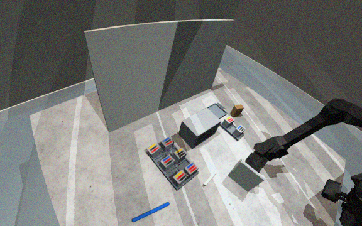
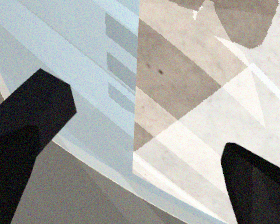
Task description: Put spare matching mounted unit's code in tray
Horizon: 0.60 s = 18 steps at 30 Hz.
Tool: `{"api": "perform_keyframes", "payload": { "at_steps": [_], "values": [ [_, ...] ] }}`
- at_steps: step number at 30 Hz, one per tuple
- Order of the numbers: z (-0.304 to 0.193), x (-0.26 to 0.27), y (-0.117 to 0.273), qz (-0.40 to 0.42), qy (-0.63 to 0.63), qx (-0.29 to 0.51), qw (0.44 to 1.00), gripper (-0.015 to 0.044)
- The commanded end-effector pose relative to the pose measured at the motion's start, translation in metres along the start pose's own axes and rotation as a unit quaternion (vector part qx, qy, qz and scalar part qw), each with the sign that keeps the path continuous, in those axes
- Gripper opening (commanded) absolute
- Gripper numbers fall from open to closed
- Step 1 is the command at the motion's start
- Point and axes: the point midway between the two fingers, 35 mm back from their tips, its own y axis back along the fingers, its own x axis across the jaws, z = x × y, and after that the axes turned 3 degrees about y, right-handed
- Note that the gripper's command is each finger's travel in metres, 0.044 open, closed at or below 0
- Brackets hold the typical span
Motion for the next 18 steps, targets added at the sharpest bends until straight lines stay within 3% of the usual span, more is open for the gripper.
{"api": "perform_keyframes", "payload": {
  "at_steps": [1, 9, 18],
  "values": [
    [0.0, 0.0, 0.0, 0.0, 0.0, 0.0, 1.0, 0.0426],
    [0.004, 0.001, 0.009, 0.002, 0.003, -0.015, 1.0, 0.044],
    [0.049, -0.008, 0.116, 0.02, 0.001, -0.179, 0.984, 0.044]
  ]
}}
